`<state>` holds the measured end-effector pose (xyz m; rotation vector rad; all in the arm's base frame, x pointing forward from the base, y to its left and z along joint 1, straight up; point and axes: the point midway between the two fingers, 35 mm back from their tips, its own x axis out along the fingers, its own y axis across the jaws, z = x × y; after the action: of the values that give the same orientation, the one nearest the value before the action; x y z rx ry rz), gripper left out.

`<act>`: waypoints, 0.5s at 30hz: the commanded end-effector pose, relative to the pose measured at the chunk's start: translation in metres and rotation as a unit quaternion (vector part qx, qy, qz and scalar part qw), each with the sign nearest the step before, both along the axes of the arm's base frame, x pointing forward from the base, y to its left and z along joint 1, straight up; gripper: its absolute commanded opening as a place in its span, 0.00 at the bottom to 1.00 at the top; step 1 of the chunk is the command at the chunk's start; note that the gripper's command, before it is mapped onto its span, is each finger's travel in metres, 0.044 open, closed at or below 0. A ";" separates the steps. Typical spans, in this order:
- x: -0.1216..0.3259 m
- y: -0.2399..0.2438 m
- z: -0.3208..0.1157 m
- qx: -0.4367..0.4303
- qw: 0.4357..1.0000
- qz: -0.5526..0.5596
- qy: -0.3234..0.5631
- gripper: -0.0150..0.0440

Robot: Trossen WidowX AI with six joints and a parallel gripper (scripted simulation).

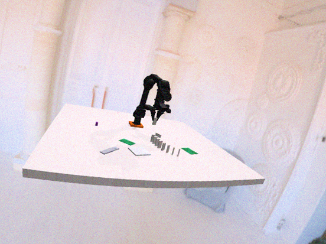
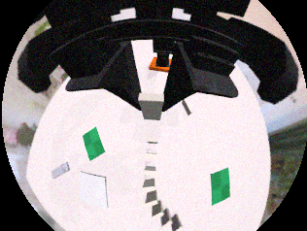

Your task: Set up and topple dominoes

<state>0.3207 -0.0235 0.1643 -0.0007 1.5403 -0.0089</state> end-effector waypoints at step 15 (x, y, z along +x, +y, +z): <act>0.002 -0.001 -0.080 0.001 1.000 -0.004 0.001 0.44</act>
<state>0.3247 -0.0242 0.1001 0.0005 1.5425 -0.0099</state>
